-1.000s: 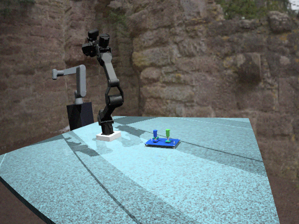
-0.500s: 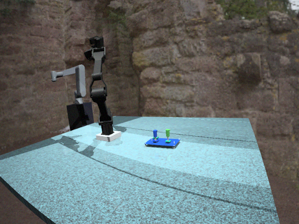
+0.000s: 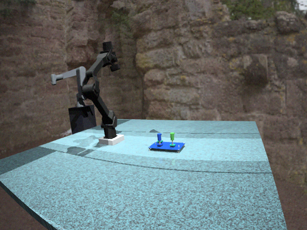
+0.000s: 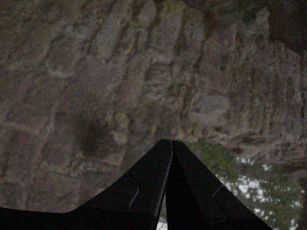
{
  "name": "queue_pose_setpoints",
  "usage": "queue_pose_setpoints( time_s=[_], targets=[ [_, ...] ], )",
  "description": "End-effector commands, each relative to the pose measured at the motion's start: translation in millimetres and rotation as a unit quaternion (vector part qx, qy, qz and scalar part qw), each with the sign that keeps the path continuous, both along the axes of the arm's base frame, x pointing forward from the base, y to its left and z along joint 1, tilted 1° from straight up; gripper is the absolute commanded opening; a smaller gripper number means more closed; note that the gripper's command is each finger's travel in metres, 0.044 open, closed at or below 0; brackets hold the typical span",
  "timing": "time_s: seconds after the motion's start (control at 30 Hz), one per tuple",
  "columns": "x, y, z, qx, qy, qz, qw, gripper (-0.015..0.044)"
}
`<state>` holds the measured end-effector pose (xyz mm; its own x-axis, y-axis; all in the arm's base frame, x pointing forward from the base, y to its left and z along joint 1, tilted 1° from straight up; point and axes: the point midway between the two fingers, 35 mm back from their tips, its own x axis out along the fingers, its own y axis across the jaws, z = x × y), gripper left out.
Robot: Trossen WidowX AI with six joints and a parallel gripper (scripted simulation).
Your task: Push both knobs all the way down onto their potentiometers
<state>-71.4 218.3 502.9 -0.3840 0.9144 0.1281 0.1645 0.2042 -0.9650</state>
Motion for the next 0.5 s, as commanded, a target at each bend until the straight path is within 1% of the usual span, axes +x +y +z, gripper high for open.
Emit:
queue_pose_setpoints(
  time_s=[0.0,0.23,0.47],
  targets=[
    [28,31,-20,-0.050,-0.011,-0.069,0.996,0.0000],
    [77,63,-52,-0.122,-0.015,-0.163,0.979,0.0000],
    [135,79,-85,-0.189,-0.010,-0.252,0.949,0.0000]
  ],
)
